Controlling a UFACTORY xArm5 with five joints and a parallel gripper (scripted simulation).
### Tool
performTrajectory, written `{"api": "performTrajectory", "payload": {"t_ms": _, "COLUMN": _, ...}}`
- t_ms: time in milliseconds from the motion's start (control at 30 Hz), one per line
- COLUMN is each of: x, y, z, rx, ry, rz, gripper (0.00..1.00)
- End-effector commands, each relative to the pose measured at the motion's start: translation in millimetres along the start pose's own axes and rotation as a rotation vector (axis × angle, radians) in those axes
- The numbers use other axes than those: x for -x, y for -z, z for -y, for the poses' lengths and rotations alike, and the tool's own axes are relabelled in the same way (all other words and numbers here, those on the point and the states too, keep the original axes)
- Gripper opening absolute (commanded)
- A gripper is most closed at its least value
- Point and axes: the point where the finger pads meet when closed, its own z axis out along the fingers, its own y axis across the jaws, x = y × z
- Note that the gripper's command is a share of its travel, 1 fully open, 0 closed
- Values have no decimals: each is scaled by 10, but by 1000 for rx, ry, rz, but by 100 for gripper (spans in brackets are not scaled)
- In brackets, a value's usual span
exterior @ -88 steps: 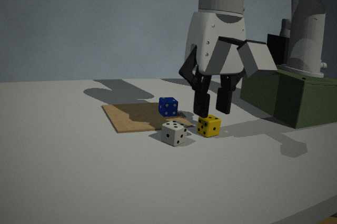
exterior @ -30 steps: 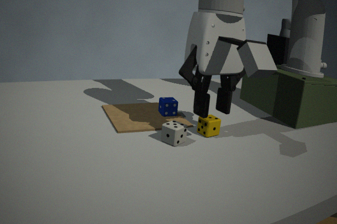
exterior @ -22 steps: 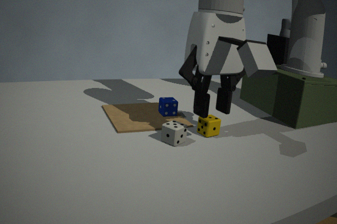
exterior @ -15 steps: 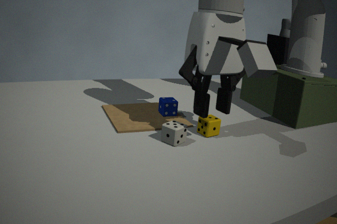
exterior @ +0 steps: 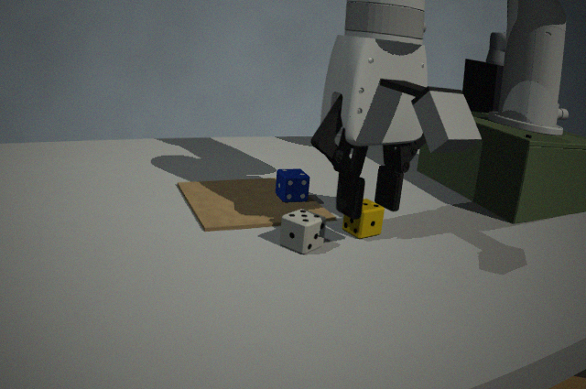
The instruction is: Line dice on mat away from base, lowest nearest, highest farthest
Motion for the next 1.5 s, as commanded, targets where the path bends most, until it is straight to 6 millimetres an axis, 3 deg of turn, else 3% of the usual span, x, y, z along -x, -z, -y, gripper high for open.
{"api": "performTrajectory", "payload": {"t_ms": 0, "x": -1, "y": -48, "z": -19, "rx": 4, "ry": 0, "rz": 0, "gripper": 47}}
{"api": "performTrajectory", "payload": {"t_ms": 367, "x": 0, "y": -194, "z": -19, "rx": 4, "ry": 0, "rz": 0, "gripper": 47}}
{"api": "performTrajectory", "payload": {"t_ms": 1467, "x": 0, "y": -197, "z": -19, "rx": 4, "ry": 0, "rz": 0, "gripper": 47}}
